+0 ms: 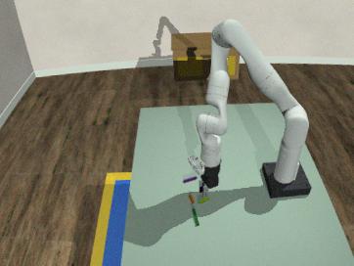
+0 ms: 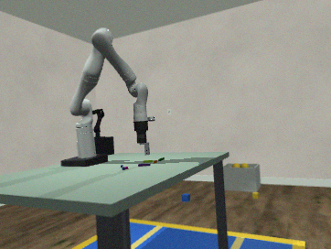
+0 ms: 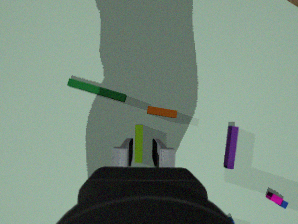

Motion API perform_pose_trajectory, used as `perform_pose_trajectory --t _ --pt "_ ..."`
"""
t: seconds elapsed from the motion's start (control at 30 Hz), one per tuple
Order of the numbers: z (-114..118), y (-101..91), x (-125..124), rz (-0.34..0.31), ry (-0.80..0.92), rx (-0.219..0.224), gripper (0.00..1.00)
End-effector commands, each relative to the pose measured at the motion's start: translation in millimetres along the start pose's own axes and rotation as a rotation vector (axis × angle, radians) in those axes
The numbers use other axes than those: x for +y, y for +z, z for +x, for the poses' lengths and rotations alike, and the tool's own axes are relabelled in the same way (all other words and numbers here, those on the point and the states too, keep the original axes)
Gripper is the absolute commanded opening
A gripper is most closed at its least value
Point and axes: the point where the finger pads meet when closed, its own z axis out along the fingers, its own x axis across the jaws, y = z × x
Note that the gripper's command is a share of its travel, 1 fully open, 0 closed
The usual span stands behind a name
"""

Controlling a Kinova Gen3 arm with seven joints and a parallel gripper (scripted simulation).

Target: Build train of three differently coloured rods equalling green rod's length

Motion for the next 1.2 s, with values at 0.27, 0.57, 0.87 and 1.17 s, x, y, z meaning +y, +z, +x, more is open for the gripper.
perform_pose_trajectory --t 0.27,0.57,0.87,1.17 --pt "-2.8 14.5 -0.4 0.0 -0.004 -0.003 0.54" --pt "-2.6 21.8 -1.0 0.0 -0.003 -0.003 0.54" --pt "-2.5 23.5 -1.3 0.001 -0.003 -0.003 0.54" --pt "-2.5 23.5 -1.3 0.001 -0.003 -0.003 0.54"
